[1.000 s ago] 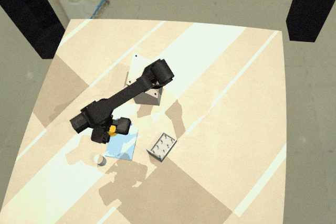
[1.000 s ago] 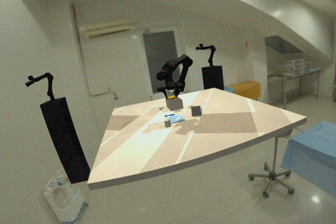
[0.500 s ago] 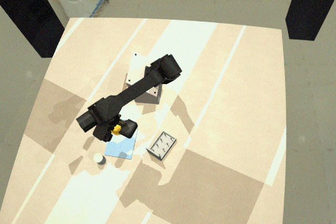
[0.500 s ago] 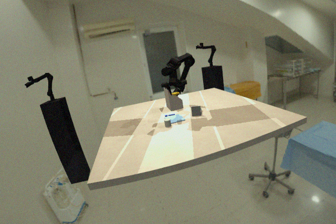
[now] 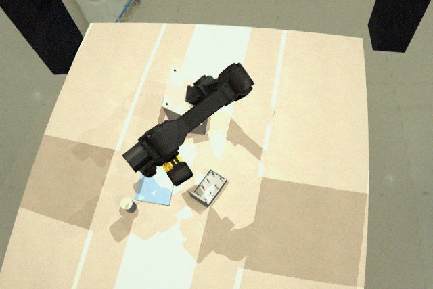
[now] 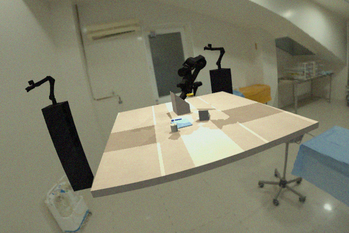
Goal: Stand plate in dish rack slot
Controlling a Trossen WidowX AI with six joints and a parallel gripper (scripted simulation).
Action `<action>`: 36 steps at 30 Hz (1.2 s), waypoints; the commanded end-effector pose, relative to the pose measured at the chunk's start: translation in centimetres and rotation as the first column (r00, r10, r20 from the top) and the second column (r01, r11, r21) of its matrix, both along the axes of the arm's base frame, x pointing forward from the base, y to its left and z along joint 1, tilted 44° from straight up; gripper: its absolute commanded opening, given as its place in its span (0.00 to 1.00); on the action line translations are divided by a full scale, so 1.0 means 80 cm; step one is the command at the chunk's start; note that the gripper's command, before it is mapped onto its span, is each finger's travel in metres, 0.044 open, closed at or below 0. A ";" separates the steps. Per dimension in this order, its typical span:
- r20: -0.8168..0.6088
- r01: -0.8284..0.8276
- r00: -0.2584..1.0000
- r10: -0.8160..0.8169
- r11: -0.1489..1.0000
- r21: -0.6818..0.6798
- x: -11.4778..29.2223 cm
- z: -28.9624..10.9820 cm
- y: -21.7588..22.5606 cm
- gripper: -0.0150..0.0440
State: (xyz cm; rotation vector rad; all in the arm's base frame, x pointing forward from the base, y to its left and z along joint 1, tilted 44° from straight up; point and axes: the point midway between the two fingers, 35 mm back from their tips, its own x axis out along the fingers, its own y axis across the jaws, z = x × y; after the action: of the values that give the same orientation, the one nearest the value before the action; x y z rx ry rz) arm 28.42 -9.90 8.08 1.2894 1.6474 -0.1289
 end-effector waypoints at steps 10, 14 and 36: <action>-0.288 0.306 0.911 -0.295 0.952 -0.007 -0.019 0.041 0.050 0.25; -0.372 0.396 0.847 -0.378 0.918 -0.031 -0.027 0.052 0.065 0.25; -0.676 0.707 0.374 -0.635 0.666 -0.235 -0.073 0.095 0.131 0.25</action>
State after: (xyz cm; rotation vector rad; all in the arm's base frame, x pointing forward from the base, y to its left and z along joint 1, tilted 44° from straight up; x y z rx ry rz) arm 22.84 0.32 15.73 2.1038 1.5970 -1.2063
